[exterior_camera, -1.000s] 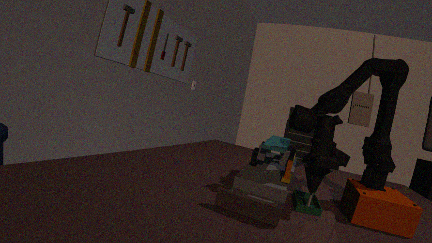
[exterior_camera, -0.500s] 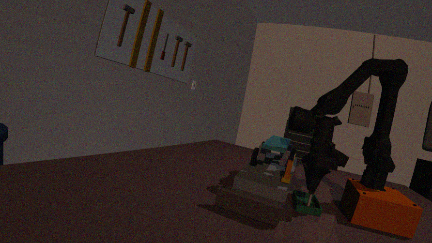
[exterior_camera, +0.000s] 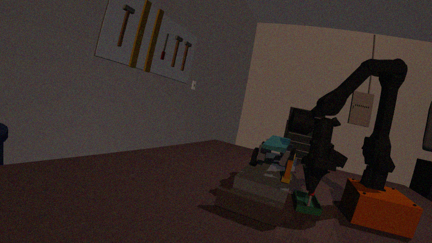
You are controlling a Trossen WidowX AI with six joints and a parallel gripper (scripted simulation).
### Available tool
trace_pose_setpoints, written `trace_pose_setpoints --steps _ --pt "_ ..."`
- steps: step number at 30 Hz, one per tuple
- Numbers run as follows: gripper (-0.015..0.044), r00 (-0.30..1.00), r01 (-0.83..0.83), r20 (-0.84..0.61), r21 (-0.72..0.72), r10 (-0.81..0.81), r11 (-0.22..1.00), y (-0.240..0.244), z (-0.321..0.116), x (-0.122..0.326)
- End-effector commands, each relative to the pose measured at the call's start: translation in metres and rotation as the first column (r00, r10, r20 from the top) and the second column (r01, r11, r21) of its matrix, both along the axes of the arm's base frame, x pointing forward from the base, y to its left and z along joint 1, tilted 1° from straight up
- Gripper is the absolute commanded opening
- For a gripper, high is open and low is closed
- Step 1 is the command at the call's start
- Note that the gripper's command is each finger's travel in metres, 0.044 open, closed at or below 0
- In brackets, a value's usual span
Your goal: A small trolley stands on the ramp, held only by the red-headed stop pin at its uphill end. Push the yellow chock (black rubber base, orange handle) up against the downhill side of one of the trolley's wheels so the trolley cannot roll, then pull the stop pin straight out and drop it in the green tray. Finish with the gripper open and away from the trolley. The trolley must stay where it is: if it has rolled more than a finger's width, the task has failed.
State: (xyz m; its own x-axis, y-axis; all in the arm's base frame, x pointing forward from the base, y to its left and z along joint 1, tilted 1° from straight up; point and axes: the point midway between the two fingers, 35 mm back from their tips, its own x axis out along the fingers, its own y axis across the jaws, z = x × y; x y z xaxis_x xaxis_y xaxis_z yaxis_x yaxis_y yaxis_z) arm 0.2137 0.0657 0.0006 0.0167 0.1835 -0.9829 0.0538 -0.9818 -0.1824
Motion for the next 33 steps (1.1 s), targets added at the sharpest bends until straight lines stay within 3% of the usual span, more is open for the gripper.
trace_pose_setpoints --steps 1,33 --pt "0.0190 1.000 -0.002 -0.004 0.004 0.002 1.000 -0.002 -0.002 0.000" --pt "0.0190 1.000 -0.002 -0.004 0.002 0.002 1.000 -0.016 -0.012 0.001"
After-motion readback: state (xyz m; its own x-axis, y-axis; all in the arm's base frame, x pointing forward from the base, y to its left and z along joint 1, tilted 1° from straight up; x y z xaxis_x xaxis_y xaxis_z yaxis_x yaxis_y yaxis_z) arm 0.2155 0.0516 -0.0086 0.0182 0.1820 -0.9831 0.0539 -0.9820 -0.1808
